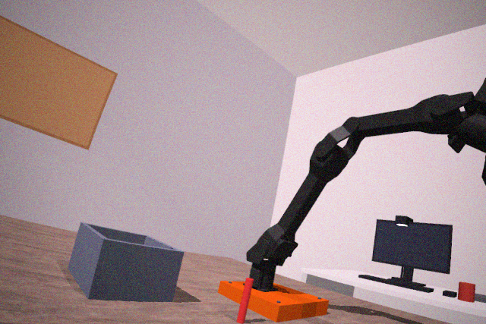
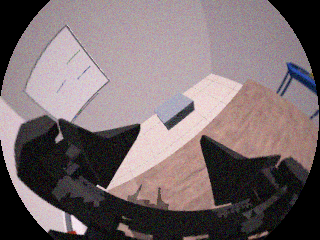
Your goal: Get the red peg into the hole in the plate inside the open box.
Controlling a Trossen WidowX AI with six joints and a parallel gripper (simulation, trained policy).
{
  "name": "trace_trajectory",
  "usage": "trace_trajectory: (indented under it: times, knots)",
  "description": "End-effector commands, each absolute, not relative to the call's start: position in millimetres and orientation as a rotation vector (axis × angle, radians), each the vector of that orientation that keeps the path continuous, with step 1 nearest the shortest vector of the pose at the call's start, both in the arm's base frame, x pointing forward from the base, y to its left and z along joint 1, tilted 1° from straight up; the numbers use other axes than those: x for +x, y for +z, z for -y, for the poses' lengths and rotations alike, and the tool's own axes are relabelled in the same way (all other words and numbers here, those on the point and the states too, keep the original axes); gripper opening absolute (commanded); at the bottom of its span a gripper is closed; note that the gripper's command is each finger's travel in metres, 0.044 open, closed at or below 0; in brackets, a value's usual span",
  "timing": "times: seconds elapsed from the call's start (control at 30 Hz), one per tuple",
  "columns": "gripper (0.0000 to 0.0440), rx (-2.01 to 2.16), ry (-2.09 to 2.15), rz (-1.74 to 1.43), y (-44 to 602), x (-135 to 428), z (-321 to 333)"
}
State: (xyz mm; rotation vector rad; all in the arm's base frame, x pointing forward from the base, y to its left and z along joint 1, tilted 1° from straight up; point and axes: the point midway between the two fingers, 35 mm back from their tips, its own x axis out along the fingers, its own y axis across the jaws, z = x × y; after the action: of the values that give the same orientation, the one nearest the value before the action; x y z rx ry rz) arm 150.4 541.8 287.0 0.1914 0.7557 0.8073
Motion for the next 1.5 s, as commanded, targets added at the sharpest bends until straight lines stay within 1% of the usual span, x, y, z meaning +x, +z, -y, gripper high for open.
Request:
trace_trajectory:
  times: [0.0,0.03,0.17,0.37,0.63,1.03,1.47]
  knots:
    - [0.0422,0.182,0.807,-0.751,288.7,155.4,-537.2]
    - [0.0440,0.174,0.804,-0.749,290.4,161.0,-531.8]
    - [0.0440,0.161,0.755,-0.785,289.2,191.3,-498.8]
    - [0.0440,0.193,0.635,-0.894,280.2,232.3,-431.4]
    - [0.0440,0.266,0.425,-1.064,250.5,256.5,-335.8]
    - [0.0440,0.388,0.046,-1.273,191.4,243.8,-217.4]
    - [0.0440,0.512,-0.388,-1.393,135.8,203.9,-128.3]
